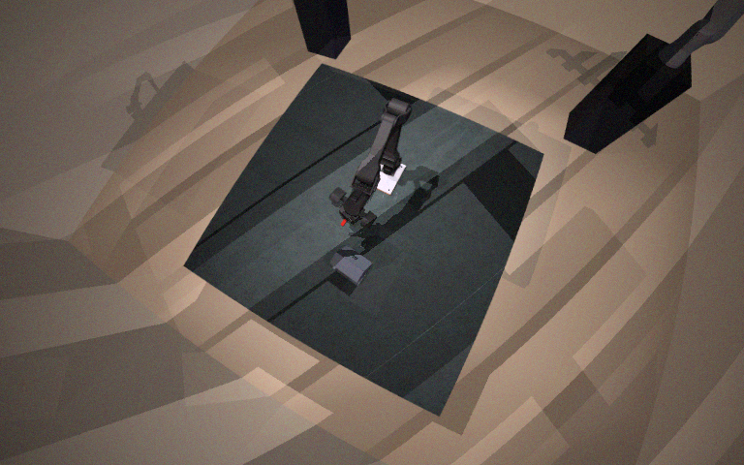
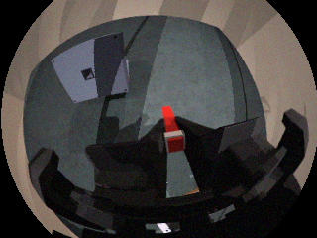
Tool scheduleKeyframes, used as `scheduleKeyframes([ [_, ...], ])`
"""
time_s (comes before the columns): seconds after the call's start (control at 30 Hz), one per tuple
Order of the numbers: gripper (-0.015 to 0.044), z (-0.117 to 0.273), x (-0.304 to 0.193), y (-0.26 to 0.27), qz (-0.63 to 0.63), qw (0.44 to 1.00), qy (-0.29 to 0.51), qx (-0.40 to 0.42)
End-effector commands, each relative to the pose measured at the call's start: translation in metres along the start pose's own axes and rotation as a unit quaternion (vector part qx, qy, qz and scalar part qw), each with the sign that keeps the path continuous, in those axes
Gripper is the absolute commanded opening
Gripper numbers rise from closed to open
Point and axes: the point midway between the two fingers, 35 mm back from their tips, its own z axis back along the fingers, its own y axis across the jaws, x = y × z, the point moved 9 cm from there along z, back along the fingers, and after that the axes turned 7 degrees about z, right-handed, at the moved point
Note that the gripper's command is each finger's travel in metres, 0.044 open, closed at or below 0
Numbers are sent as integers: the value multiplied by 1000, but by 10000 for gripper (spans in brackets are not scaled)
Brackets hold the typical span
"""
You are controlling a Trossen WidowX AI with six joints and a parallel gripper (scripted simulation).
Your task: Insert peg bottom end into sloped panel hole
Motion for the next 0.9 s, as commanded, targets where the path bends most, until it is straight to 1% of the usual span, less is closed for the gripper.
scheduleKeyframes([
  [0.0,0,2,-2,5,-3,1000,-13,-3],
  [0.87,0,10,-7,35,-13,996,-93,-4],
])
